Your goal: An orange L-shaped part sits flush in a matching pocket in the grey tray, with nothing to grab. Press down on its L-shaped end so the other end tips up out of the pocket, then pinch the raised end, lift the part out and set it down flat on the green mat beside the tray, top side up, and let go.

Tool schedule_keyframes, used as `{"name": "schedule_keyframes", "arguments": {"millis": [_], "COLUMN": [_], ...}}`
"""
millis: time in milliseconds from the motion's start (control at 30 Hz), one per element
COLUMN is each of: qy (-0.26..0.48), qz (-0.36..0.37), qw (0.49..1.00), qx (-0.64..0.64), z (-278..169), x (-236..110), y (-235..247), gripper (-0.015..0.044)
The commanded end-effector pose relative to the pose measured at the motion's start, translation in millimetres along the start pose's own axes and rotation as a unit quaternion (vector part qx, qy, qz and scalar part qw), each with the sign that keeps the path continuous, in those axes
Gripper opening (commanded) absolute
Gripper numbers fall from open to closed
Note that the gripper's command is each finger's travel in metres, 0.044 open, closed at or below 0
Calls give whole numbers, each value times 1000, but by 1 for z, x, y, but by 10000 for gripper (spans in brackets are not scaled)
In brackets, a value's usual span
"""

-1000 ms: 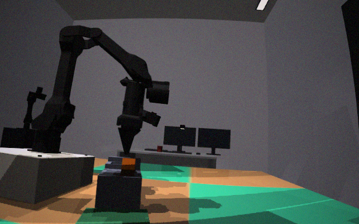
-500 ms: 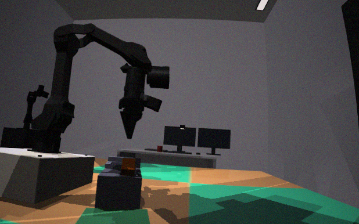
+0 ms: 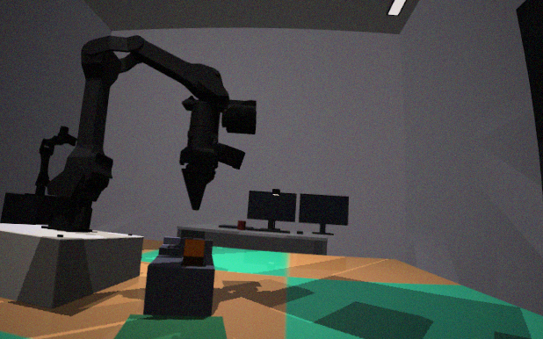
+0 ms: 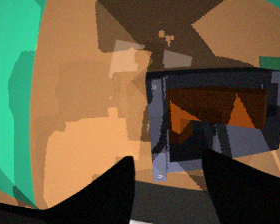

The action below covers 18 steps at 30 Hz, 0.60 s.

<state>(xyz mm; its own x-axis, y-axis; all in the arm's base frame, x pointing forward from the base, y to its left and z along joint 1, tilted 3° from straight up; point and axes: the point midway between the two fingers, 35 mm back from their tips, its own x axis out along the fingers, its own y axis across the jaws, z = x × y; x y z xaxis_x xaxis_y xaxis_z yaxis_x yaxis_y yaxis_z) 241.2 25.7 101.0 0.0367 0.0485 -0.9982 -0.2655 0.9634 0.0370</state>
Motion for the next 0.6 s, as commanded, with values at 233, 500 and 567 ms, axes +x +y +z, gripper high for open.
{"name": "schedule_keyframes", "arguments": {"millis": [233,500,567], "qy": [2,3,3], "qz": [-2,-6,-6], "qw": [956,734,708], "qx": [294,680,706], "z": [6,8,8], "x": [-1,-2,-2], "y": [-29,-76,-80], "gripper": [280,280,280]}}
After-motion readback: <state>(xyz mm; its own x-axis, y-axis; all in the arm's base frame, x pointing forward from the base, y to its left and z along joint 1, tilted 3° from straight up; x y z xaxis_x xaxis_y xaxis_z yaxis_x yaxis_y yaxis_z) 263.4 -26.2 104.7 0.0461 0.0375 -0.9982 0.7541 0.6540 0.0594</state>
